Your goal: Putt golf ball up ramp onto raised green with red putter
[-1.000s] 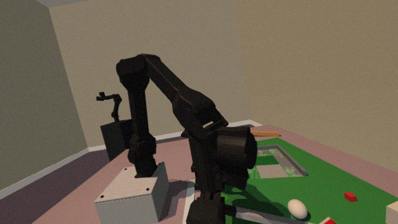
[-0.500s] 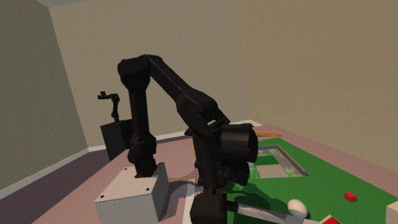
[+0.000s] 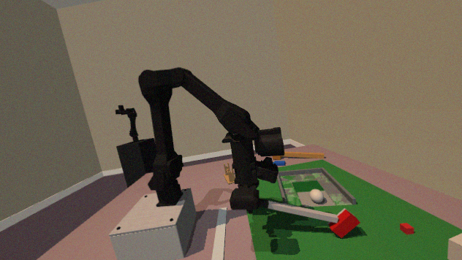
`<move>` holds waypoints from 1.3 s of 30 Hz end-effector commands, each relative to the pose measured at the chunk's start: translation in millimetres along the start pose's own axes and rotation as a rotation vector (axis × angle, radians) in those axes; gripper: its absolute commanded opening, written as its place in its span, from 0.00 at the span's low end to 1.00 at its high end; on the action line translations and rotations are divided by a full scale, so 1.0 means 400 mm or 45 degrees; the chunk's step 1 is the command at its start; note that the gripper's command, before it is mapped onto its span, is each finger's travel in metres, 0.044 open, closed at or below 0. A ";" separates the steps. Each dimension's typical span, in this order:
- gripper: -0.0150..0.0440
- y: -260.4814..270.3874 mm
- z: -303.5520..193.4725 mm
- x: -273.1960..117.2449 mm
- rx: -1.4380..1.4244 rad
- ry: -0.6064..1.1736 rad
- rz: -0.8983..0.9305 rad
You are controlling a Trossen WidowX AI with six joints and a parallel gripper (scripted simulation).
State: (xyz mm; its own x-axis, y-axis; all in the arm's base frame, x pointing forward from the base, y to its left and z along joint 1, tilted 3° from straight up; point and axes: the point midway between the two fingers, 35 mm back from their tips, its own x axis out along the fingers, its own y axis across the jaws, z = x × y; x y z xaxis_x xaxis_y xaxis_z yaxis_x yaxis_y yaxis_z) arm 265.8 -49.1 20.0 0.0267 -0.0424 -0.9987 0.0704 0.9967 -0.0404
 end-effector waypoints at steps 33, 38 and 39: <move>0.25 0.003 0.007 -0.109 0.000 -0.022 -0.002; 0.25 0.003 0.007 -0.109 0.000 -0.022 -0.002; 0.25 0.003 0.007 -0.109 0.000 -0.022 -0.002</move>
State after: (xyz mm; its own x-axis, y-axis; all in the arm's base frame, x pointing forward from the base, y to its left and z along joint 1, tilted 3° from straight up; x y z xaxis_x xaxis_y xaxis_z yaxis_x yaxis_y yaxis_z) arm 266.9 -46.0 63.5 0.0411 -0.0445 -0.9982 0.0704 0.9967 -0.0415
